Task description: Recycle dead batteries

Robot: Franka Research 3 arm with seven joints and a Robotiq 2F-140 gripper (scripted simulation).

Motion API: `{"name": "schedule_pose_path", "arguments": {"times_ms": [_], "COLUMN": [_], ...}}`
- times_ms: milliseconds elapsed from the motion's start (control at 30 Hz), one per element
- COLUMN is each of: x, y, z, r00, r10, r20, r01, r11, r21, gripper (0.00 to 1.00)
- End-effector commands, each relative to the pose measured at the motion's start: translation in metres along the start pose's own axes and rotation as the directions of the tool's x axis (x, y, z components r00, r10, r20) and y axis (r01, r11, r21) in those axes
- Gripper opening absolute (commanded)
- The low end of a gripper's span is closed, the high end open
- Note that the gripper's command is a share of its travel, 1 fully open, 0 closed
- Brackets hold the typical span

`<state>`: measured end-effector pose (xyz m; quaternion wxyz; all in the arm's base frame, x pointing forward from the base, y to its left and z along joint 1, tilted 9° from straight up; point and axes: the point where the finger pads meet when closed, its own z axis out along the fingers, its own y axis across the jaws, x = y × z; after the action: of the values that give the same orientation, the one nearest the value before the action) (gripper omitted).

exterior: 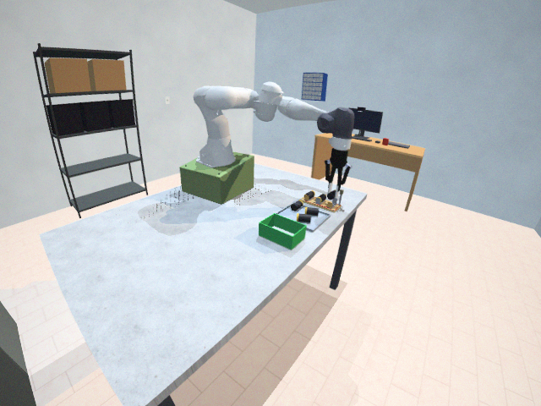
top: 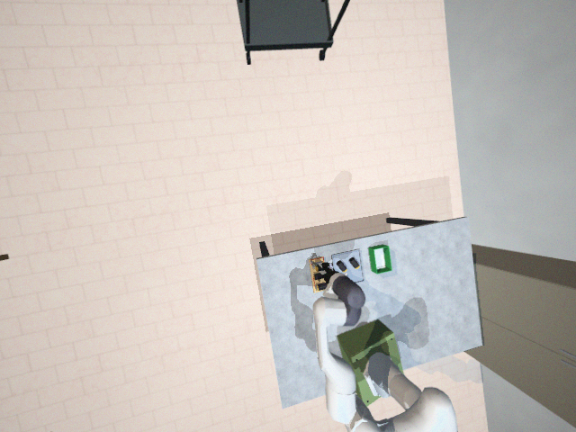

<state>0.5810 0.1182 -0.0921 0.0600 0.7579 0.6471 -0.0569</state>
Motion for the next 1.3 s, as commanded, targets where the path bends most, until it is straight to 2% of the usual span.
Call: {"name": "schedule_pose_path", "arguments": {"times_ms": [0, 1267], "x": [0.0016, 0.0034], "y": [0.0025, 0.0052], "z": [-0.0024, -0.0024], "r00": [0.999, 0.999], "r10": [-0.036, -0.036], "r20": [-0.002, -0.002], "r01": [0.036, 0.036], "r11": [0.999, 0.999], "r21": [-0.007, -0.007], "gripper": [0.16, 0.16]}}
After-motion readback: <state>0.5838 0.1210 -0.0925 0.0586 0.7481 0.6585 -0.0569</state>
